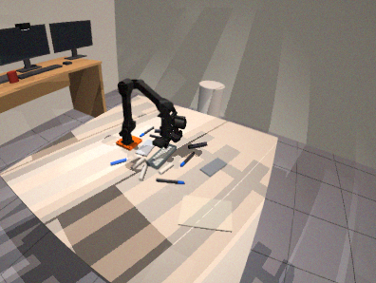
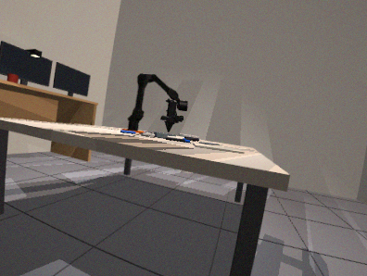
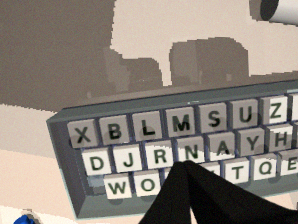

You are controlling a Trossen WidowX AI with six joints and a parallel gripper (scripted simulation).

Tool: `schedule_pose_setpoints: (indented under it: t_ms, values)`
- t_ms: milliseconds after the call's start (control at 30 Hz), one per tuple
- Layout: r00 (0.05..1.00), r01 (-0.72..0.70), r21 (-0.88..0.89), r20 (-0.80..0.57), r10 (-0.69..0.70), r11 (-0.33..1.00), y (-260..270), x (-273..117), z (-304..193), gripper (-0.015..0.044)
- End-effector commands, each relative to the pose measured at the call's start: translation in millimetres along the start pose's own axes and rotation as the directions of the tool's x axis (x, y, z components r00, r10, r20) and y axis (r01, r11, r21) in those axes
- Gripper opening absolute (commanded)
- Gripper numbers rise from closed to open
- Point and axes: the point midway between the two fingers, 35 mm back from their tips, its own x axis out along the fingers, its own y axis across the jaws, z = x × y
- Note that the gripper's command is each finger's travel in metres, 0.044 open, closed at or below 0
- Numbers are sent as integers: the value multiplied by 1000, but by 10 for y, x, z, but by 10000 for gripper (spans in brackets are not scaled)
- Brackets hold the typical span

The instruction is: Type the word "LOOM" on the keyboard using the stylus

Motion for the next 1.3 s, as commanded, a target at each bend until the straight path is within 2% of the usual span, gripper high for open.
schedule_pose_setpoints:
  t_ms: [0,367,633,933,1100,1267]
  values:
    - [1000,5,5,-1,-5,1000,-324,-7,-36,0]
    - [1000,5,5,-1,-5,1000,-360,-7,-36,0]
    - [1000,12,5,-1,-12,1000,-1022,-13,-43,0]
    - [1000,12,5,-1,-12,1000,-1022,-13,-43,0]
    - [1000,9,5,-3,-9,1000,-755,-9,-340,0]
    - [1000,9,5,-3,-9,1000,-741,-8,-358,0]
